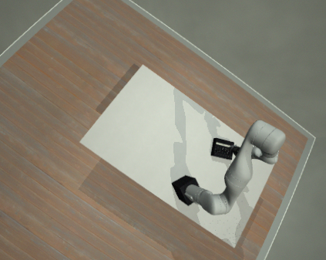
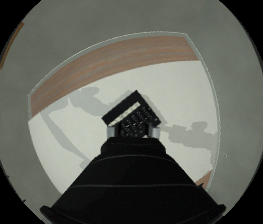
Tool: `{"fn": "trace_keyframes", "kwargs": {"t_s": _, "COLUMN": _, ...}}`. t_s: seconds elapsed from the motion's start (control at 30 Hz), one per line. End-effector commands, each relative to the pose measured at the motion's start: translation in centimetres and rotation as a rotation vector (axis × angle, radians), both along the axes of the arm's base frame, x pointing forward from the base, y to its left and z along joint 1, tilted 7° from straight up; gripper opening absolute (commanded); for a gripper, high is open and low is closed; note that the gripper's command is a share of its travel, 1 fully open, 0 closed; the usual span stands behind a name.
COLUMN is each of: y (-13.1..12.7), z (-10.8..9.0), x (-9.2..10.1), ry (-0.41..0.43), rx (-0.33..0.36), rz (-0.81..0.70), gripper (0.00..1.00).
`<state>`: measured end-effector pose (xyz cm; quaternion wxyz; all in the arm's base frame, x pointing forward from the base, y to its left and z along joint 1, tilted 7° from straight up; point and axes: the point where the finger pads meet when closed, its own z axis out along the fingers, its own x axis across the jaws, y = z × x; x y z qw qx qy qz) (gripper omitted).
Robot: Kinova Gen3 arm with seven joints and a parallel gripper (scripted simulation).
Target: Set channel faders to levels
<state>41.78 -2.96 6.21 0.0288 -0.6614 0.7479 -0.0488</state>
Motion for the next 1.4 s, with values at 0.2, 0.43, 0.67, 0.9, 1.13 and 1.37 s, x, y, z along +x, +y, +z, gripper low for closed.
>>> {"fn": "trace_keyframes", "kwargs": {"t_s": 0.2, "y": -0.2, "z": -0.9, "x": -0.5, "ry": 0.012, "rx": 0.025, "rz": -0.226, "gripper": 1.00}}
{"fn": "trace_keyframes", "kwargs": {"t_s": 0.43, "y": -0.6, "z": -1.7, "x": -0.8, "ry": 0.012, "rx": 0.049, "rz": -0.474, "gripper": 1.00}}
{"fn": "trace_keyframes", "kwargs": {"t_s": 0.67, "y": -0.8, "z": -2.3, "x": -1.1, "ry": 0.010, "rx": 0.068, "rz": -0.671, "gripper": 1.00}}
{"fn": "trace_keyframes", "kwargs": {"t_s": 0.9, "y": -1.0, "z": -3.2, "x": -1.6, "ry": 0.002, "rx": 0.094, "rz": -0.962, "gripper": 1.00}}
{"fn": "trace_keyframes", "kwargs": {"t_s": 1.13, "y": -1.1, "z": -3.8, "x": -1.9, "ry": -0.006, "rx": 0.113, "rz": -1.174, "gripper": 1.00}}
{"fn": "trace_keyframes", "kwargs": {"t_s": 1.37, "y": -1.0, "z": -4.7, "x": -2.3, "ry": -0.021, "rx": 0.141, "rz": -1.464, "gripper": 1.00}}
